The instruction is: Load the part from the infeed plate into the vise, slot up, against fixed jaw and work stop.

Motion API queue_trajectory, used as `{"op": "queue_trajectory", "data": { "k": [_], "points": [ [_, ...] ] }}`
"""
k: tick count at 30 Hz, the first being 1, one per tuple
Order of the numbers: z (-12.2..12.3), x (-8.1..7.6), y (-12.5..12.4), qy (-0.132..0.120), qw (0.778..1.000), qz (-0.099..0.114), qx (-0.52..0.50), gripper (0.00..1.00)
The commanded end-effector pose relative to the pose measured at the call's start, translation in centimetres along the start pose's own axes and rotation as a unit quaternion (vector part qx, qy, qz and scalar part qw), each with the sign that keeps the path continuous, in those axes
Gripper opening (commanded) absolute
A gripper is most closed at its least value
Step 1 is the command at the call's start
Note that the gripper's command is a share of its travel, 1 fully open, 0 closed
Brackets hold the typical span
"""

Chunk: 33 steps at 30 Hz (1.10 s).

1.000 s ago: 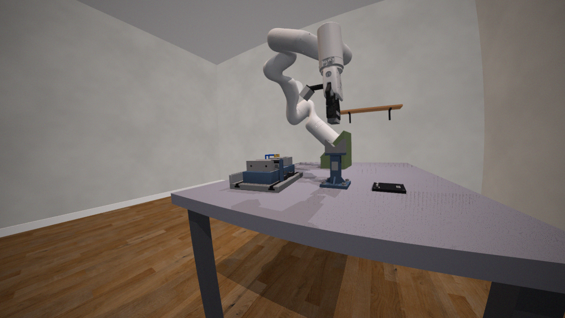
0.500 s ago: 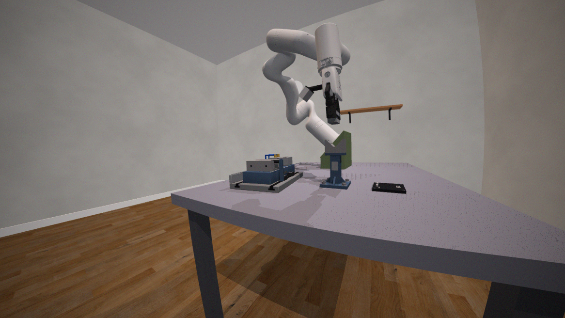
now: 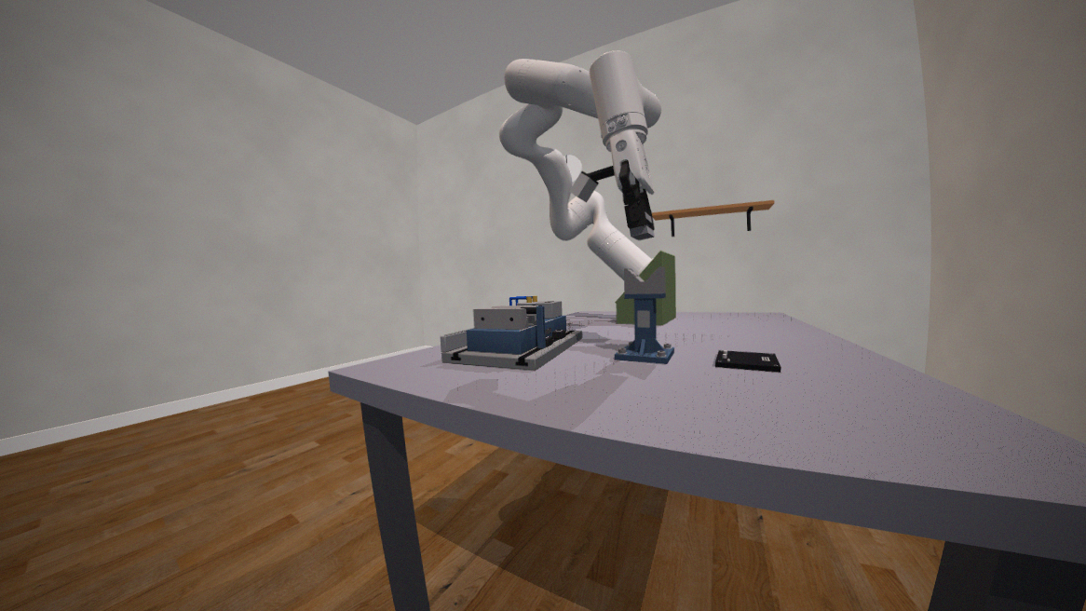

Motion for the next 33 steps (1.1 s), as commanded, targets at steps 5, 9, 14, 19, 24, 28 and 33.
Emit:
{"op": "queue_trajectory", "data": {
  "k": [5,9,14,19,24,28,33],
  "points": [
    [-0.4,-0.1,0.0,-0.041,0.999,-0.009,0.000,0.00],
    [-0.7,0.0,0.1,-0.069,0.998,-0.015,0.000,0.00],
    [-1.1,0.0,0.2,-0.107,0.994,-0.024,0.000,0.00],
    [-1.3,0.1,0.2,-0.132,0.991,-0.029,0.000,0.00],
    [-1.7,0.2,0.3,-0.174,0.984,-0.038,0.000,0.00],
    [-2.0,0.4,0.4,-0.201,0.979,-0.044,0.000,0.00],
    [-2.2,0.5,0.4,-0.224,0.973,-0.048,0.000,0.00]
  ]
}}
Point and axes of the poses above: the point where the finger pads meet when closed, its own x axis out along the fingers, its own y axis across the jaws, z = x × y, the point moved 4 cm from there along -x, back along the fingers, and after that the axes turned 12 degrees about -x, right-handed, at the moved point
